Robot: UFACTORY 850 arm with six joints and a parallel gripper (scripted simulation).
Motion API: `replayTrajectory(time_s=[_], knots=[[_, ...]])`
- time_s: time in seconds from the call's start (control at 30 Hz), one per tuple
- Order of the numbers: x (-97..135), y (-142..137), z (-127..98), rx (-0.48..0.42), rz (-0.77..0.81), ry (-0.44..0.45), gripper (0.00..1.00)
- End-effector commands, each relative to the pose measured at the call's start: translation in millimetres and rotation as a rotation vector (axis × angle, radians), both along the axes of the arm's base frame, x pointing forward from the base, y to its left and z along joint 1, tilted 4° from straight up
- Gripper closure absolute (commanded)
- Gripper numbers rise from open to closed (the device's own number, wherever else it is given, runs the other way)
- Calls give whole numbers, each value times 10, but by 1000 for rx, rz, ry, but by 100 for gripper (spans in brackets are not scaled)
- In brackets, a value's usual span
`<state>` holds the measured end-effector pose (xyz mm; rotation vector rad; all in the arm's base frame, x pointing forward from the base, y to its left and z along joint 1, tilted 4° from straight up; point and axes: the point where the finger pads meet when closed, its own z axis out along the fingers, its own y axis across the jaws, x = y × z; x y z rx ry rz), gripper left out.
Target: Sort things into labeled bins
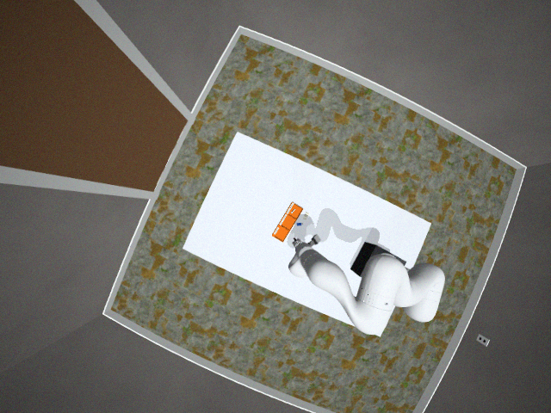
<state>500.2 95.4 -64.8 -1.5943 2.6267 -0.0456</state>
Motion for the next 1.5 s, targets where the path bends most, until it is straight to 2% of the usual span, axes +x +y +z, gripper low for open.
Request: replayTrajectory(time_s=[0.0, 0.83, 1.0, 1.37, 1.47], knots=[[11, -1, 7, -13, -1, 2, 77], [17, -5, 6, -13, -1, 2, 77], [38, -3, -103, -13, -1, 3, 77], [62, -5, -540, -13, -1, 3, 77], [62, -6, -562, -13, -1, 3, 77]])
